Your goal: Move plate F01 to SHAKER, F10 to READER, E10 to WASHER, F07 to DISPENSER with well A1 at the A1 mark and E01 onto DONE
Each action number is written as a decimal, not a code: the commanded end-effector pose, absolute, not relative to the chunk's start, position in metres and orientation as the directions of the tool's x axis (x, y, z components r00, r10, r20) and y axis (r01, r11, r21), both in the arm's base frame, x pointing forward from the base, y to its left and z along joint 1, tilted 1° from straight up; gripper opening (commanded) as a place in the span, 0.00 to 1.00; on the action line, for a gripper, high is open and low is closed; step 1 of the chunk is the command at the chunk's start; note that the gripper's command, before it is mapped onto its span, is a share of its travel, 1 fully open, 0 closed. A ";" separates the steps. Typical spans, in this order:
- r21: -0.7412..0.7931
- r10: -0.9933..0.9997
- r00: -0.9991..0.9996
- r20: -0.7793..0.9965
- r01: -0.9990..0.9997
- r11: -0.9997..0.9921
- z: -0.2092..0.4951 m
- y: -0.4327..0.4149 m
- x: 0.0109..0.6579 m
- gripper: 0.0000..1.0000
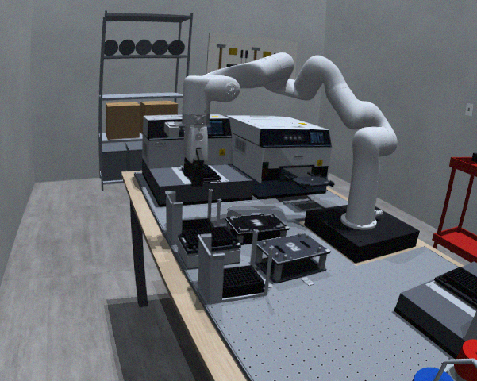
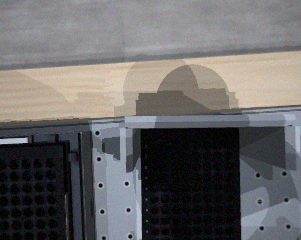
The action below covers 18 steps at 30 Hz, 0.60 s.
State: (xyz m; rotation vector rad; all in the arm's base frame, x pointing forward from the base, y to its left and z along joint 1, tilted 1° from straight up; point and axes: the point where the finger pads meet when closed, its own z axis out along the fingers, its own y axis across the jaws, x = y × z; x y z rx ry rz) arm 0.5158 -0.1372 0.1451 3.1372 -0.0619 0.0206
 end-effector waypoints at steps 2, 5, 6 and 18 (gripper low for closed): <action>0.004 -0.039 0.999 0.018 -0.039 -0.999 0.154 -0.137 0.517 1.00; 0.004 -0.039 0.999 0.018 -0.039 -0.999 0.157 -0.137 0.517 1.00; 0.004 -0.039 0.999 0.018 -0.039 -0.999 0.157 -0.137 0.517 1.00; 0.004 -0.039 0.999 0.018 -0.039 -0.999 0.173 -0.137 0.517 1.00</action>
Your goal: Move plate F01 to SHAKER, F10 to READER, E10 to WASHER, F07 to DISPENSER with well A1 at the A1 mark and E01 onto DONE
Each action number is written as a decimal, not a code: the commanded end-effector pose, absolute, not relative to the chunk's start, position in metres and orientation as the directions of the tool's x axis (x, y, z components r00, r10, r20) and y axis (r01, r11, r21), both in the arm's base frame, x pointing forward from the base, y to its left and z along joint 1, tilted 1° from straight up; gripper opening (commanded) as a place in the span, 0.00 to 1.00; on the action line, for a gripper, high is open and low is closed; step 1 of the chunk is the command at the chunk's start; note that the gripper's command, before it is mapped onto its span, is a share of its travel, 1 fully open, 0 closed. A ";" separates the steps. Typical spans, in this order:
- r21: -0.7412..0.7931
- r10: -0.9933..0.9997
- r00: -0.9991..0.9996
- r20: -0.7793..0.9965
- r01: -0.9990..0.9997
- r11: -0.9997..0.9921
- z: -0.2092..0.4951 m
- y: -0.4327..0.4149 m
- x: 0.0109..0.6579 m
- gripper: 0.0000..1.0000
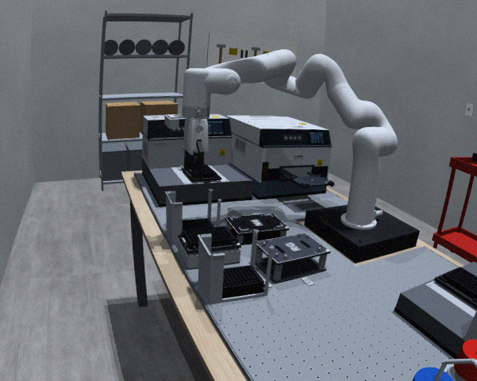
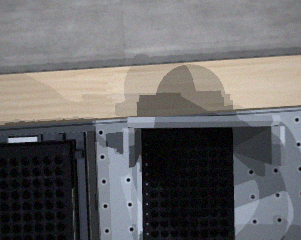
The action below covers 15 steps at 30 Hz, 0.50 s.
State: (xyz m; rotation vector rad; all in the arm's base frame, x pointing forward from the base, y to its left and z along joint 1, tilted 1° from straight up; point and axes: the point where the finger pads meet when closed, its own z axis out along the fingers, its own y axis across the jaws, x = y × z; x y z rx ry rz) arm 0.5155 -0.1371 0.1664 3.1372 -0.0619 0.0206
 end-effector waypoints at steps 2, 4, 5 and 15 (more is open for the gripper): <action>0.004 -0.039 0.999 0.018 -0.039 -0.999 0.176 -0.137 0.517 1.00; 0.004 -0.039 0.999 0.018 -0.039 -0.999 0.177 -0.137 0.517 1.00; 0.004 -0.039 0.999 0.018 -0.039 -0.999 0.177 -0.137 0.517 1.00; 0.004 -0.039 0.999 0.018 -0.039 -0.999 0.187 -0.137 0.516 1.00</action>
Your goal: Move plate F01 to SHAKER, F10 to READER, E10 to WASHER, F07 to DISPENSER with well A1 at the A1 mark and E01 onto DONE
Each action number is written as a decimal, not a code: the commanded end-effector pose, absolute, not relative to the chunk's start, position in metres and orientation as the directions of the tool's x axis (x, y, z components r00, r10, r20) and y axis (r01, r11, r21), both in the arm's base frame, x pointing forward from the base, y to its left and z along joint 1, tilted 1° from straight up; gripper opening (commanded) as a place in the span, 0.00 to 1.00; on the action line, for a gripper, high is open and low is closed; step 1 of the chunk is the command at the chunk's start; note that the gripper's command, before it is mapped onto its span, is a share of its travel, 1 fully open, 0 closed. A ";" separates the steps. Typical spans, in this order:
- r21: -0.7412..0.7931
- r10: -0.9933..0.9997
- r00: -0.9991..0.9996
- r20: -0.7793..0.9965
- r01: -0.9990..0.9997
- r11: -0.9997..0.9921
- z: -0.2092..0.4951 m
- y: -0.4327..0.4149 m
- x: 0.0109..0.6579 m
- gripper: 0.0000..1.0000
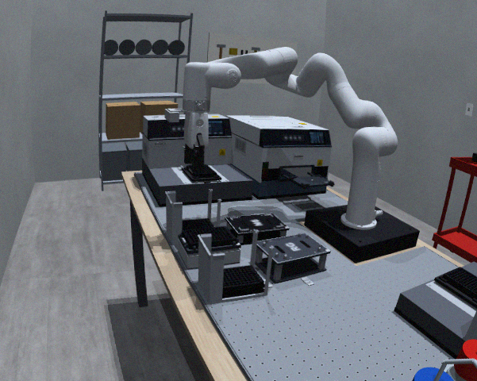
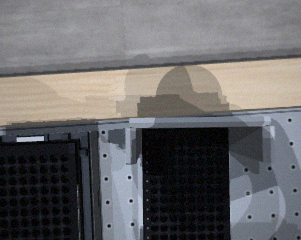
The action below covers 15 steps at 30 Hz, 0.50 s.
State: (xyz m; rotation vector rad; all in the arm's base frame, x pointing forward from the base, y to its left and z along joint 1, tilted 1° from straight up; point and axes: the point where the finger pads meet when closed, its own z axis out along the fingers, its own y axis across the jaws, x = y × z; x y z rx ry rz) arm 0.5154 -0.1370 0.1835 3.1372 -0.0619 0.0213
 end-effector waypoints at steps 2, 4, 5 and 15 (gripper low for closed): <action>0.004 -0.039 0.999 0.018 -0.039 -0.999 0.187 -0.137 0.516 1.00; 0.004 -0.039 0.999 0.018 -0.039 -0.999 0.187 -0.137 0.516 1.00; 0.004 -0.039 0.999 0.018 -0.039 -0.999 0.187 -0.137 0.516 1.00; 0.004 -0.028 0.999 0.017 -0.028 -1.000 0.187 -0.117 0.516 1.00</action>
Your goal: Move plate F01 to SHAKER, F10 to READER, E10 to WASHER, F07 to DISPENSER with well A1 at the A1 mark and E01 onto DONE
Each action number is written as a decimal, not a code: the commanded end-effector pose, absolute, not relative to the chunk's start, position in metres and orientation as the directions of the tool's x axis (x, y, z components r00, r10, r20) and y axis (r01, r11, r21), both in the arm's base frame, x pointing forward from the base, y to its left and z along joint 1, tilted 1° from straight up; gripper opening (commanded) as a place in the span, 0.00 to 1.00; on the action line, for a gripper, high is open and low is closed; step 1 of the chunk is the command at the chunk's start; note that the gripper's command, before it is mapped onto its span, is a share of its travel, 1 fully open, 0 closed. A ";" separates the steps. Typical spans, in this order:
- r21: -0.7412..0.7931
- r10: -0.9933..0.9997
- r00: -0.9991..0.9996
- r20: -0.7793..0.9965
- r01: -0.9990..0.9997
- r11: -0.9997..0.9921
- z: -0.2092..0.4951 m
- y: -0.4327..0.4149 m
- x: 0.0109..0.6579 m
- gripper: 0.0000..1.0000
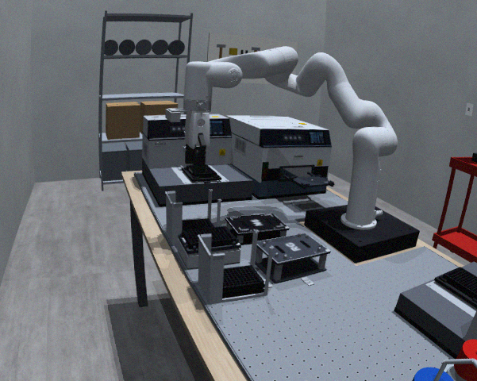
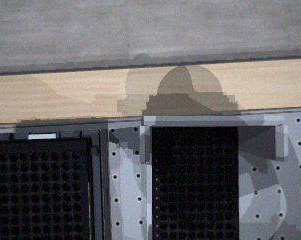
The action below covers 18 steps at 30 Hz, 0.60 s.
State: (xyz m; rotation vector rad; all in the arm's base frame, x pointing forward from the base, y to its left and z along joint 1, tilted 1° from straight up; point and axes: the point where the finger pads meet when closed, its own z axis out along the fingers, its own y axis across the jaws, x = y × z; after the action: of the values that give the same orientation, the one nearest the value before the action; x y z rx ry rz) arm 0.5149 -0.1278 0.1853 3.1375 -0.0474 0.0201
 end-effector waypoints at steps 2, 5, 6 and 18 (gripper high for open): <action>0.004 -0.028 0.999 0.017 -0.028 -1.000 0.187 -0.110 0.515 1.00; 0.004 -0.028 0.999 0.017 -0.028 -1.000 0.187 -0.100 0.515 1.00; 0.004 -0.028 0.999 0.017 -0.028 -1.000 0.187 -0.097 0.515 1.00; 0.004 -0.016 1.000 0.017 -0.016 -1.000 0.187 -0.063 0.514 1.00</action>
State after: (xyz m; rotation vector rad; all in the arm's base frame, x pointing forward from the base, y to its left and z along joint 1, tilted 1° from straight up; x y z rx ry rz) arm 0.5129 -0.0751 0.1852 3.1377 -0.0263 0.0202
